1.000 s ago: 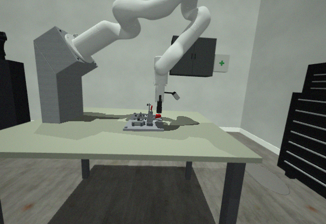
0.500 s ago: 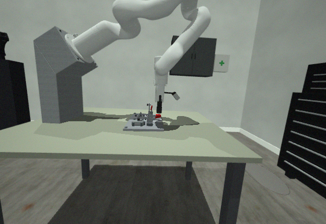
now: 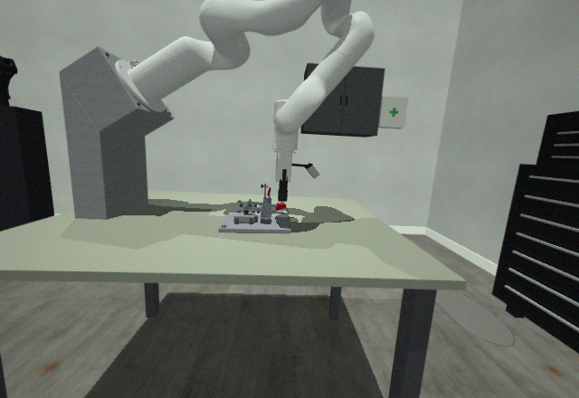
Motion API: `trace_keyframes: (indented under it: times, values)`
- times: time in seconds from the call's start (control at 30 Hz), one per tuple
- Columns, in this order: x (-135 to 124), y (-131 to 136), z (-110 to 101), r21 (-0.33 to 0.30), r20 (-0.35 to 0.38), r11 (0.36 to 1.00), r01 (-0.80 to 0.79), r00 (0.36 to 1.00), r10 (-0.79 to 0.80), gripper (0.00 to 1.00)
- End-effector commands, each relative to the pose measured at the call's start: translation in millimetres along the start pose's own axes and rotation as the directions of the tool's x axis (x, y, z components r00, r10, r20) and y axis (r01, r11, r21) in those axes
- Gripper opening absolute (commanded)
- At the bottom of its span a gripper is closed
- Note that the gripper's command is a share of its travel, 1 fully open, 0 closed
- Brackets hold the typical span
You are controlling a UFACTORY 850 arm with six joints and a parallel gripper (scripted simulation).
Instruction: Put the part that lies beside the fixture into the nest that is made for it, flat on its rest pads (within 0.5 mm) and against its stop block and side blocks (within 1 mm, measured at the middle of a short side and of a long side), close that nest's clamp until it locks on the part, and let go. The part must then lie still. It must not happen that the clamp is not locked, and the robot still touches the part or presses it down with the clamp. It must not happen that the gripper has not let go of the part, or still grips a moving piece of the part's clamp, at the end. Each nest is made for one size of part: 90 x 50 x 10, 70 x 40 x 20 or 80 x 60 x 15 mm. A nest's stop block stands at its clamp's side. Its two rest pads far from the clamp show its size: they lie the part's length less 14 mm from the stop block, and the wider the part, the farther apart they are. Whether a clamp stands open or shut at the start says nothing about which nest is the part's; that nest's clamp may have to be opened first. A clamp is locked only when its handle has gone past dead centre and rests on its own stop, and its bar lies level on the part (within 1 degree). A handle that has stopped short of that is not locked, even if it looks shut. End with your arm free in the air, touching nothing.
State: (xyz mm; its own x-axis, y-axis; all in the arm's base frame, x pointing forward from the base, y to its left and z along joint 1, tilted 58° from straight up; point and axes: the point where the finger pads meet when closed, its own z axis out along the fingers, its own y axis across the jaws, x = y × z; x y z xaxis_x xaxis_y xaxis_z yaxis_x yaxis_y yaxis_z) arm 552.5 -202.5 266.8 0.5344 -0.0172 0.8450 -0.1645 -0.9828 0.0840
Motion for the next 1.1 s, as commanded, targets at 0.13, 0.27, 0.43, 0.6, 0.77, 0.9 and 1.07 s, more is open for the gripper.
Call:
trace_keyframes:
  times: [0.13, 0.27, 0.43, 0.6, 0.77, 0.9, 1.07]
  values:
    - [0.2, 0.1, -0.2, 0.0, 0.0, 1.0, 0.0, 1.0, 0.0, 0.0]
    - [0.2, 0.1, -0.2, 0.0, 0.0, 1.0, 0.0, 1.0, 0.0, 0.0]
    - [0.2, 0.1, 0.8, 0.0, 0.0, 1.0, 0.0, 1.0, 0.0, 0.0]
    - [0.2, 0.1, 3.9, 0.0, 0.0, 1.0, 0.0, 1.0, 0.0, 0.0]
    - [0.4, 0.2, 10.7, 0.0, 0.0, 1.0, 0.0, 1.0, 0.0, 0.0]
    - [0.4, 0.2, 13.4, 0.0, 0.0, 1.0, 0.0, 1.0, 0.0, 0.0]
    - [0.4, 0.2, 13.6, 0.0, 0.0, 1.0, 0.0, 1.0, 0.0, 0.0]
